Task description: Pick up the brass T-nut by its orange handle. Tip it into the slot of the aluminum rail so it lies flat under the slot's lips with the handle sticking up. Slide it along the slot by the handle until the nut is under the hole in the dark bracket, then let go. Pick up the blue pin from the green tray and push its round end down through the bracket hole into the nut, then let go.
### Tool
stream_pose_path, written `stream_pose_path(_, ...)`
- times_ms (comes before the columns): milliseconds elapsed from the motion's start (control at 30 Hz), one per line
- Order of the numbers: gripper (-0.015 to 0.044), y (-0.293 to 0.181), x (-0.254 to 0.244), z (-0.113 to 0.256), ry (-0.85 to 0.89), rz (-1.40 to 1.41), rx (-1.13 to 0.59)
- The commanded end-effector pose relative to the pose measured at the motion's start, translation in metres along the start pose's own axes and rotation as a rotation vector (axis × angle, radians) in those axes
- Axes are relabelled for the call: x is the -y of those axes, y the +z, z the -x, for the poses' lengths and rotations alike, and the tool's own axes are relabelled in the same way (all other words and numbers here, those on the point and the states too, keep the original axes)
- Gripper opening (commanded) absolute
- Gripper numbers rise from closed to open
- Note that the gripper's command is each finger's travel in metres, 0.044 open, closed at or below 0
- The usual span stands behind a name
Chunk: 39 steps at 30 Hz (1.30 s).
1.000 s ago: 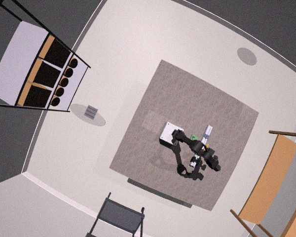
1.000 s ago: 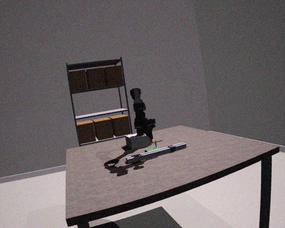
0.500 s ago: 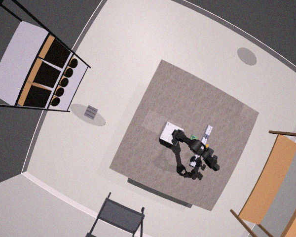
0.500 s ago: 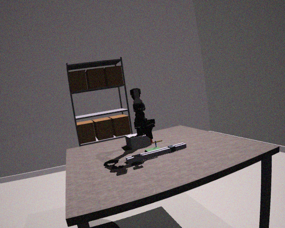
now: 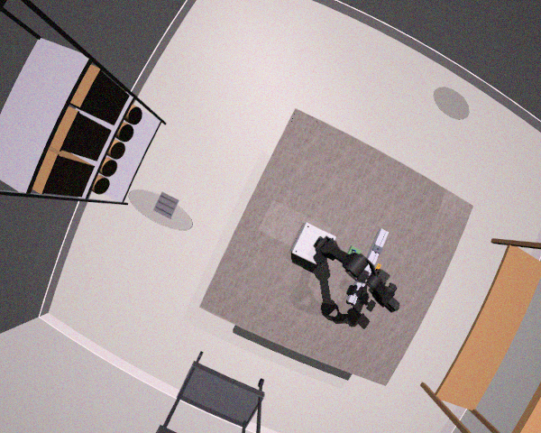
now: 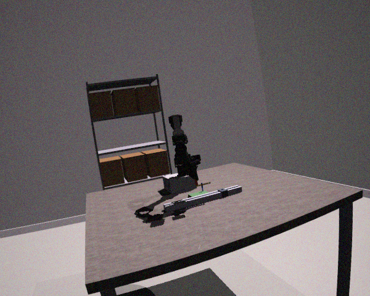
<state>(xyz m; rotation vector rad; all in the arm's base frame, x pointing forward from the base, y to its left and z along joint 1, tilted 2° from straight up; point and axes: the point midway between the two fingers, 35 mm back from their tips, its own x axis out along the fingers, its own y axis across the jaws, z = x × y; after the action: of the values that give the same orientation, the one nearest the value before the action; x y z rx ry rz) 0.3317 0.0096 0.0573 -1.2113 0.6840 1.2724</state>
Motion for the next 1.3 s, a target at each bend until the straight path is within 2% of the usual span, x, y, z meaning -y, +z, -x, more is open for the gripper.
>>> stream_pose_path(0,-0.0150,0.0003,0.0010,0.0016,-0.022,0.008,0.003)
stream_pose_path(1267,-0.0150,-0.0005,-0.0066,0.0011,-0.147,0.041,0.008)
